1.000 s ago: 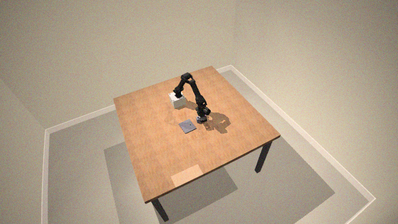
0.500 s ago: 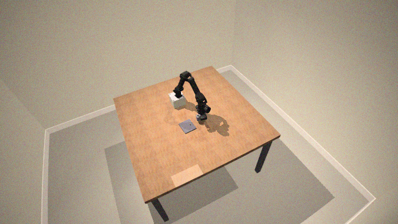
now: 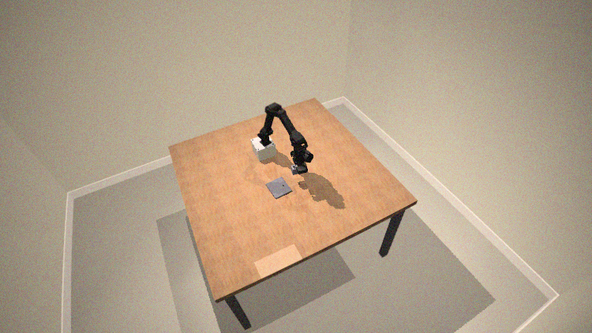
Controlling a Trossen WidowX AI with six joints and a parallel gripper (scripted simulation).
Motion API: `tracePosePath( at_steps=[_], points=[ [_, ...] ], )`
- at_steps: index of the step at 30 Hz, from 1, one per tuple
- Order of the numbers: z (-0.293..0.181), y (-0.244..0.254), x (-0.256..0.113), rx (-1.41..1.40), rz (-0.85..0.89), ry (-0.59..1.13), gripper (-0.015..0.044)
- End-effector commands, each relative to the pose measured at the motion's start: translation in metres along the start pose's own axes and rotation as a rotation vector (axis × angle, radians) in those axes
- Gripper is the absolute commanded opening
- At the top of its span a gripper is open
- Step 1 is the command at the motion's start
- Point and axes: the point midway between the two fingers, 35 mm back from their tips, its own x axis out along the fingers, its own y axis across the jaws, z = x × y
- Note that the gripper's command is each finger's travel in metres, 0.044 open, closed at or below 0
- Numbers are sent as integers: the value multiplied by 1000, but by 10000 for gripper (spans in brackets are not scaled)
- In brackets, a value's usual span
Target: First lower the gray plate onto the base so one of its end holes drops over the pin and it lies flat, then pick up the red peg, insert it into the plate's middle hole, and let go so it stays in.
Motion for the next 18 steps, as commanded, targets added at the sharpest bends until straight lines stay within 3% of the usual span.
tracePosePath(
  at_steps=[1,18],
  points=[
    [0,0,-16,-6,-6,-6,0],
    [-4,8,-58,-6,-6,-6,0]
  ],
)
